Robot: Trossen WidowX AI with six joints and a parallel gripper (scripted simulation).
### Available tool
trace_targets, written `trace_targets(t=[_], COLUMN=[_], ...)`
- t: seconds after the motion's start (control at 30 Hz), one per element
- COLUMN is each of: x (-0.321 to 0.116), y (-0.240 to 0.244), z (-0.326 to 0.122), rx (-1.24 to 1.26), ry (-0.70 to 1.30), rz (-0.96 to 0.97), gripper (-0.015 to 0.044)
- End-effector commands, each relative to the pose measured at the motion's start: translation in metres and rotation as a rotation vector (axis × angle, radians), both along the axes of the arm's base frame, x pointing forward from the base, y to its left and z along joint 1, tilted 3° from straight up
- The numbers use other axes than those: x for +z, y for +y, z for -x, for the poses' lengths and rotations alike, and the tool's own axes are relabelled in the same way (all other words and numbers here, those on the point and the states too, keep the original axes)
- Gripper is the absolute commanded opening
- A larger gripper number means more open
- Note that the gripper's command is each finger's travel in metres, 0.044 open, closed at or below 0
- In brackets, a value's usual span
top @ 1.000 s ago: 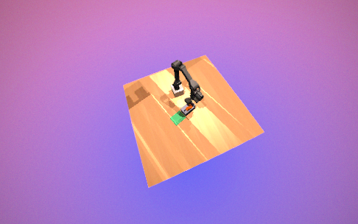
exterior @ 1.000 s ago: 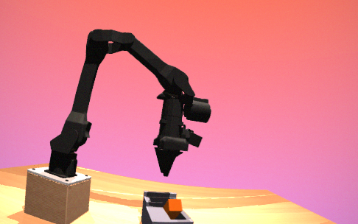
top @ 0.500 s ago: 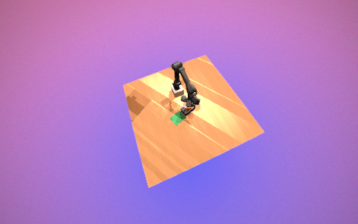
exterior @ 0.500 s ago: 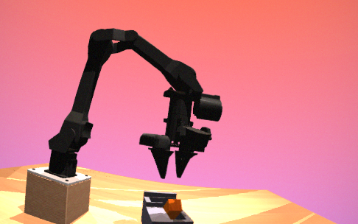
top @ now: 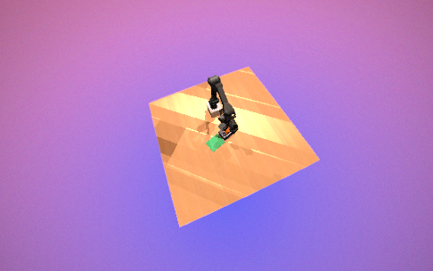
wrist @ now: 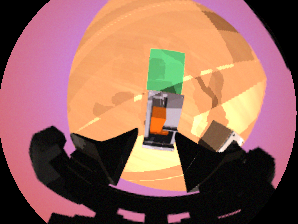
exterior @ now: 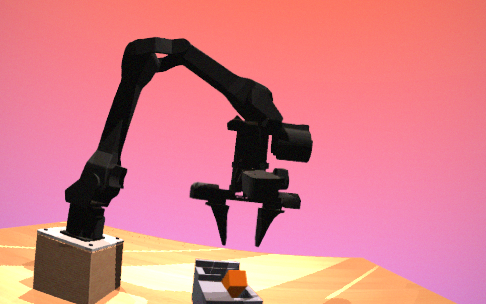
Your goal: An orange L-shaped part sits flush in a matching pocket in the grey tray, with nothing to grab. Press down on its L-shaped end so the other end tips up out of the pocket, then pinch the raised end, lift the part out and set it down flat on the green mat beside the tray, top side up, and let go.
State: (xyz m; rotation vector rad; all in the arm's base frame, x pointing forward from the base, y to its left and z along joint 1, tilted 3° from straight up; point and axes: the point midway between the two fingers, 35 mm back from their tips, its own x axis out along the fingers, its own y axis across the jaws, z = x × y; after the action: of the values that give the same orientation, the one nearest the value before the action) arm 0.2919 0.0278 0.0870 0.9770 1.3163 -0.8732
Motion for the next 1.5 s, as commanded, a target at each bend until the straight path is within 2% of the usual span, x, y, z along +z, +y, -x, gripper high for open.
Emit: trace_targets(t=[0.0, 1.3, 1.47], x=[-0.018, -0.074, -0.071], y=[0.0, 0.002, 0.001], z=[0.0, -0.003, -0.004], rx=[-0.023, -0.023, -0.019], ry=[0.01, 0.01, 0.007], rz=[-0.006, -0.007, -0.001], gripper=[0.028, 0.028, 0.0149])
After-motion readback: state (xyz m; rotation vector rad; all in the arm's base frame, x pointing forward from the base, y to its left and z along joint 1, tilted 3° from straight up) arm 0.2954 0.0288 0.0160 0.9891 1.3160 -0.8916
